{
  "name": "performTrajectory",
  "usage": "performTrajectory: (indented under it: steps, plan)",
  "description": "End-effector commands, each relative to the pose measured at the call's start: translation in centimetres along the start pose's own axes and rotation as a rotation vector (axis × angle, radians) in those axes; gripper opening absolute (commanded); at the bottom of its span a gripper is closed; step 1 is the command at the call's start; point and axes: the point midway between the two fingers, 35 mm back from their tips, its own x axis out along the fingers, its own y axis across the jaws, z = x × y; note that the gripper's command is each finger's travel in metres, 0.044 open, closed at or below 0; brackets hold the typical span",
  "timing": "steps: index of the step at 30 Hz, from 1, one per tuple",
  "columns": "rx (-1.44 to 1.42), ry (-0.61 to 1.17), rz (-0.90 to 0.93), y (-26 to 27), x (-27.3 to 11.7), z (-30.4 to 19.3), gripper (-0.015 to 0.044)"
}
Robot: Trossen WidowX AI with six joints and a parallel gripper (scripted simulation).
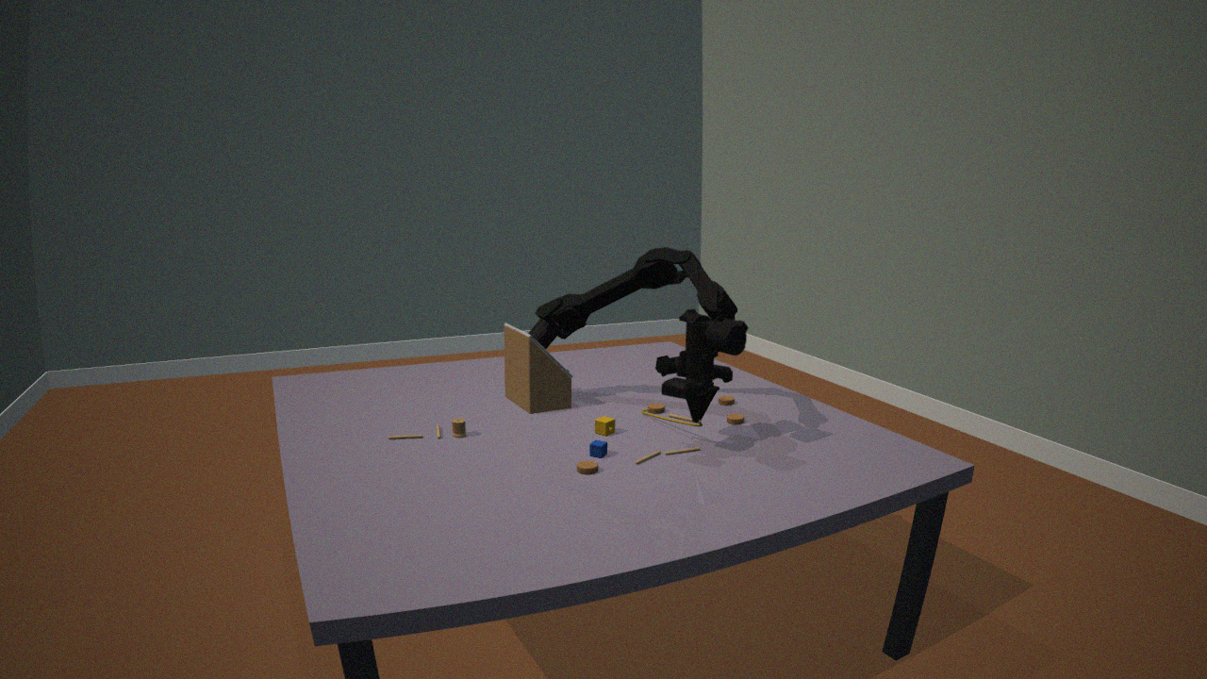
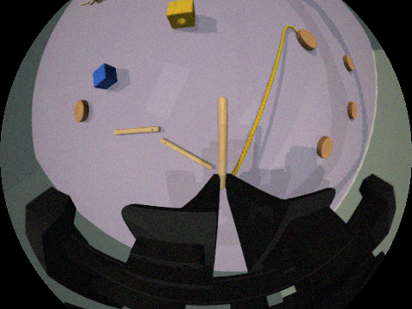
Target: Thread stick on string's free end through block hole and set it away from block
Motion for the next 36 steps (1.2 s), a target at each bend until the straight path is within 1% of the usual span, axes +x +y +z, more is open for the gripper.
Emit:
performTrajectory:
  steps: [1,36]
  plan:
    - [0.011,-0.003,-0.006,0.6,0.6,0.3,0.0]
    - [0.011,-0.007,-0.006,3.6,3.6,2.1,0.0]
